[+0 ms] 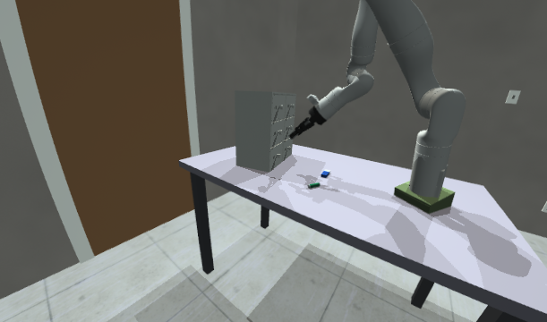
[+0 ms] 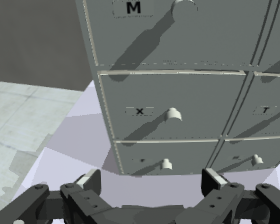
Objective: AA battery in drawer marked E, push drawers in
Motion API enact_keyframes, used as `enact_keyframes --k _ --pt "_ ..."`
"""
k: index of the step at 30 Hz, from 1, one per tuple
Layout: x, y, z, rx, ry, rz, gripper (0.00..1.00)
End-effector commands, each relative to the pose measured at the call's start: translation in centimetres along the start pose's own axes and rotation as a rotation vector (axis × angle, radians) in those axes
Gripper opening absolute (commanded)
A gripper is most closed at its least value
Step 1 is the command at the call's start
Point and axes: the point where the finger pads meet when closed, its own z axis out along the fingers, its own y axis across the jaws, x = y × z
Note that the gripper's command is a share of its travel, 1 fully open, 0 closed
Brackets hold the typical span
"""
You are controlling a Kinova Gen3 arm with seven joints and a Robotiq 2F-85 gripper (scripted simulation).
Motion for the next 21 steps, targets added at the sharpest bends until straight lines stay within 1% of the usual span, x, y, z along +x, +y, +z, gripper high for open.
enact_keyframes --k 1,21 --pt "0.08 0.00 -0.03 0.000 0.001 0.000 1.00" --pt "0.08 -0.04 -0.16 0.002 -0.008 0.001 1.00"
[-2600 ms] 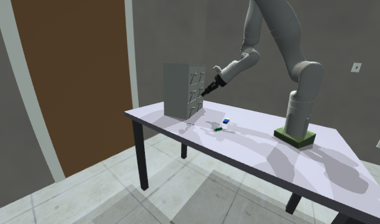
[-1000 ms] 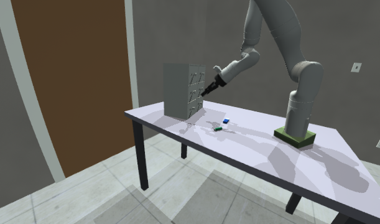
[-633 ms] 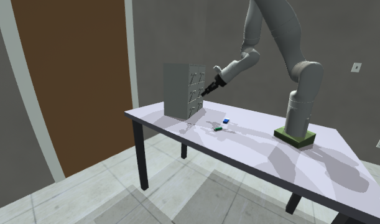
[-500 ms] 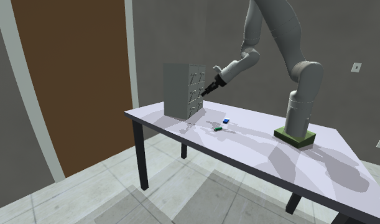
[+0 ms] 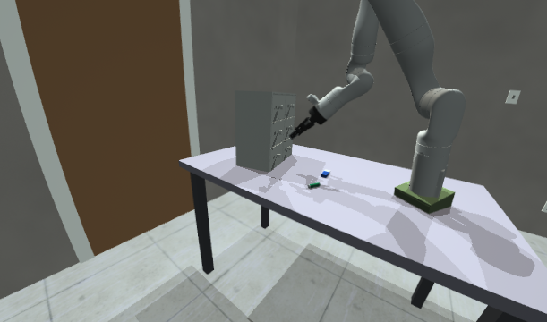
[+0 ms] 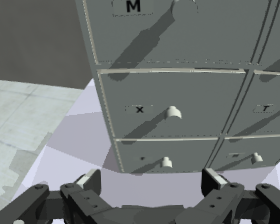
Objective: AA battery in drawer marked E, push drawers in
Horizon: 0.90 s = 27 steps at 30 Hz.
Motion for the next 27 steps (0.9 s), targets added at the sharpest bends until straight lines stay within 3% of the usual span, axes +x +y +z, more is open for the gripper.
enact_keyframes --k 1,27 --pt "0.19 -0.04 -0.06 0.001 0.004 0.000 1.00" --pt "0.26 -0.03 -0.80 0.001 -0.041 0.000 1.00"
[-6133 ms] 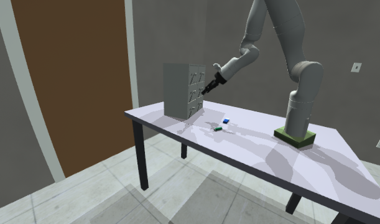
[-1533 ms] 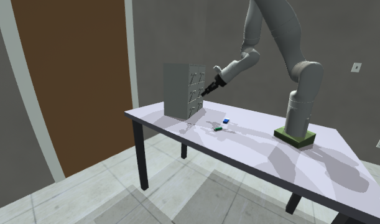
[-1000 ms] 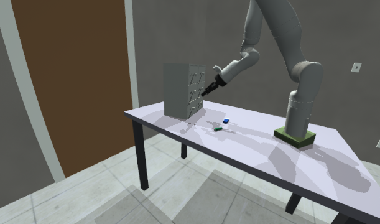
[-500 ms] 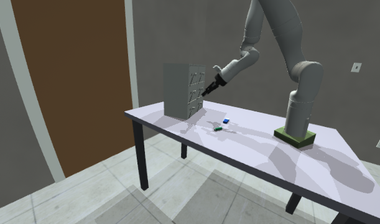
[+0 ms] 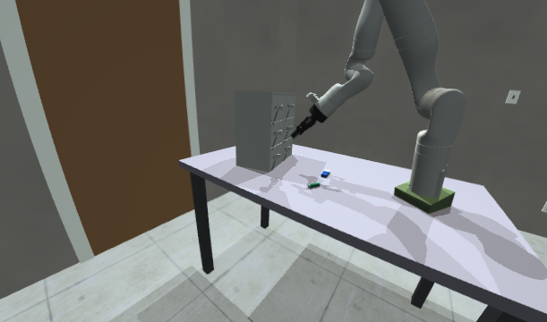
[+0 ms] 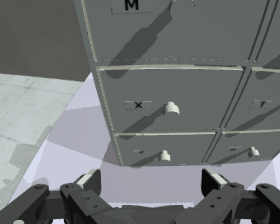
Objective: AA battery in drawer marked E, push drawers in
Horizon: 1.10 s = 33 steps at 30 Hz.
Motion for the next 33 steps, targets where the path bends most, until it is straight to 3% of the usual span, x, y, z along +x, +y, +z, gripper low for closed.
enact_keyframes --k 1,33 --pt "0.4 -0.2 -0.2 0.005 0.003 0.000 1.00" --pt "0.5 -0.2 -1.8 0.006 -0.094 0.000 1.00"
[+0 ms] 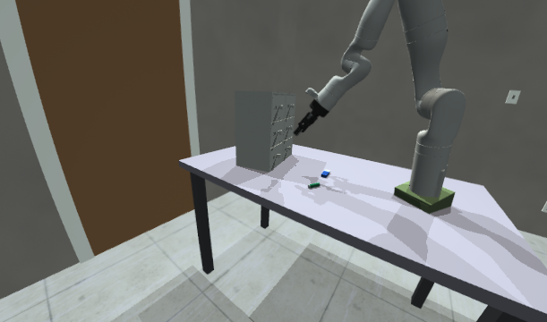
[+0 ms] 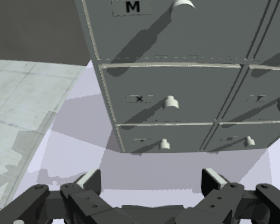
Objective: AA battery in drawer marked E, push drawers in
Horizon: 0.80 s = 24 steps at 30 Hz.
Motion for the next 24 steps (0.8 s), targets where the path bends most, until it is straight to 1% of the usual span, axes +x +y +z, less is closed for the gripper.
enact_keyframes --k 1,16,24 --pt "0.48 -0.16 -0.30 0.006 0.004 0.000 1.00" --pt "0.50 -0.06 -0.94 0.003 -0.033 -0.001 1.00" --pt "0.44 -0.21 -1.24 0.008 -0.054 0.000 1.00"
